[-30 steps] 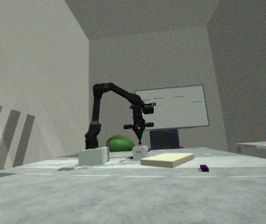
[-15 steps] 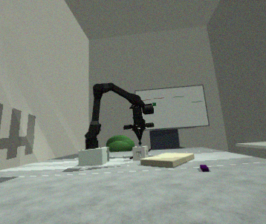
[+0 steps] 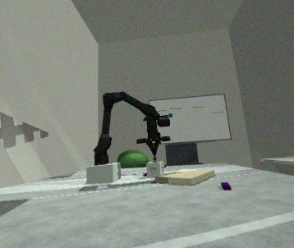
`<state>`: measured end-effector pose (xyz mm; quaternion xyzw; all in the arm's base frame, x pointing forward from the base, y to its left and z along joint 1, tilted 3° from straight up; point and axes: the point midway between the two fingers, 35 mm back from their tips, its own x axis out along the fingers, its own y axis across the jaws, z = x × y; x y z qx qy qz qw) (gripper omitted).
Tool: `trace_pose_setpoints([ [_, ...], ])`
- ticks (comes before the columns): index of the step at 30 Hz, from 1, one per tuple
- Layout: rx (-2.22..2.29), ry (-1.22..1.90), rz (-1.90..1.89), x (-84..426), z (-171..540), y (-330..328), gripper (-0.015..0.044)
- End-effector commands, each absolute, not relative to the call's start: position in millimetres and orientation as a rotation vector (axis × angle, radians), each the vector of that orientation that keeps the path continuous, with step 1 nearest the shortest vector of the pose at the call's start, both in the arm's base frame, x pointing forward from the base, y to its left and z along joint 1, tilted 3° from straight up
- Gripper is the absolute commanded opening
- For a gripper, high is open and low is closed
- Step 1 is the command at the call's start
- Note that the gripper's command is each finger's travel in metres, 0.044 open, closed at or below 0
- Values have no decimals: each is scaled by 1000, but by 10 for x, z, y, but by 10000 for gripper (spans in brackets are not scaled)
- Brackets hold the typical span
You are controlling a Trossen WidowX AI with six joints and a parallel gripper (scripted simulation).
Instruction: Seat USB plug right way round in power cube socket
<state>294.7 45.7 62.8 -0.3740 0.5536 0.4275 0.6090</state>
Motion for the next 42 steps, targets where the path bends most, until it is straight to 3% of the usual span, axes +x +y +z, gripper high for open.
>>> trace_pose_setpoints([
  [1,-863,1276,992,2948,618,463,0],
  [42,-863,1276,992,2947,569,464,0],
])
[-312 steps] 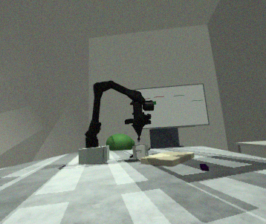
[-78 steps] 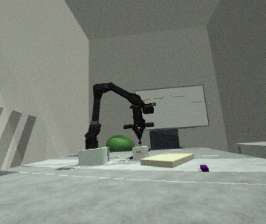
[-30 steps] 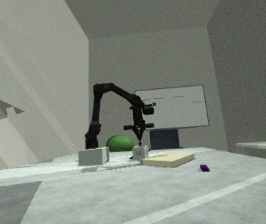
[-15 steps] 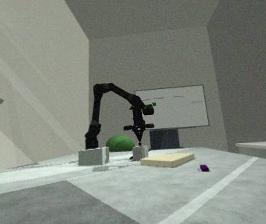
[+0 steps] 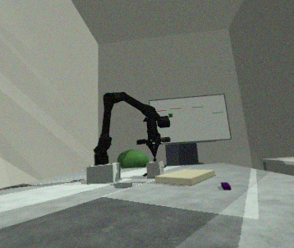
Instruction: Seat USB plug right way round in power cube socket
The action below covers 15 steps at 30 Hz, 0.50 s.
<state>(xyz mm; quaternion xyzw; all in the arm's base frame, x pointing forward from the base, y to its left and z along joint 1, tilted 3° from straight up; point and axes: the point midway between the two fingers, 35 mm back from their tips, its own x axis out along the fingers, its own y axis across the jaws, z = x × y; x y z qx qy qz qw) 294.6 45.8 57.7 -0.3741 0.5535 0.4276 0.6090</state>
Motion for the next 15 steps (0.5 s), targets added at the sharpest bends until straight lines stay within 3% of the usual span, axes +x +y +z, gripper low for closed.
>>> trace_pose_setpoints([
  [1,-863,1276,992,2947,567,464,0],
  [15,-863,1276,992,2947,551,464,0],
])
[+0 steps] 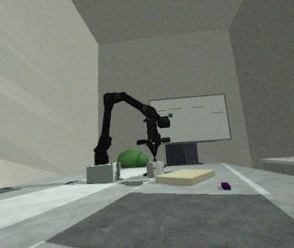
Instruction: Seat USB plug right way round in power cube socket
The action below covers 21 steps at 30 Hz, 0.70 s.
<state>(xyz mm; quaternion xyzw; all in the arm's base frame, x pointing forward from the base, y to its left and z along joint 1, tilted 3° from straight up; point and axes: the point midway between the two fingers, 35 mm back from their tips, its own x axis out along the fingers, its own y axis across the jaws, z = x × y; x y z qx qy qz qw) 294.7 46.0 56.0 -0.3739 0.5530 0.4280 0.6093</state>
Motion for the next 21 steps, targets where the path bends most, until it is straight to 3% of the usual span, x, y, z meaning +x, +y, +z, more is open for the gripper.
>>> trace_pose_setpoints([
  [1,-863,1276,992,2947,549,464,0],
  [21,-863,1276,992,2947,525,465,0],
])
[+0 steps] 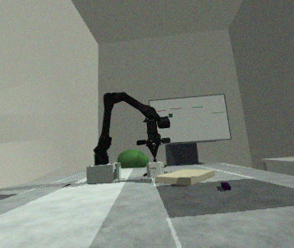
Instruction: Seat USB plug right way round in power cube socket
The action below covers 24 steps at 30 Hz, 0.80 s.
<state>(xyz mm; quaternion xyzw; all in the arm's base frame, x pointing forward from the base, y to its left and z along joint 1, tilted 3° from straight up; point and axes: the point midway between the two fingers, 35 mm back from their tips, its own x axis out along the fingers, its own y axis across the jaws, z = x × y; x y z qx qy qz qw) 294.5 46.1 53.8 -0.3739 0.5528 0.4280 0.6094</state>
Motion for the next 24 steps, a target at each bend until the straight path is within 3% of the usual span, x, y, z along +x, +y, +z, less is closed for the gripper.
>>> trace_pose_setpoints([
  [1,-863,1276,992,2947,524,465,0],
  [24,-863,1276,992,2946,496,466,0],
])
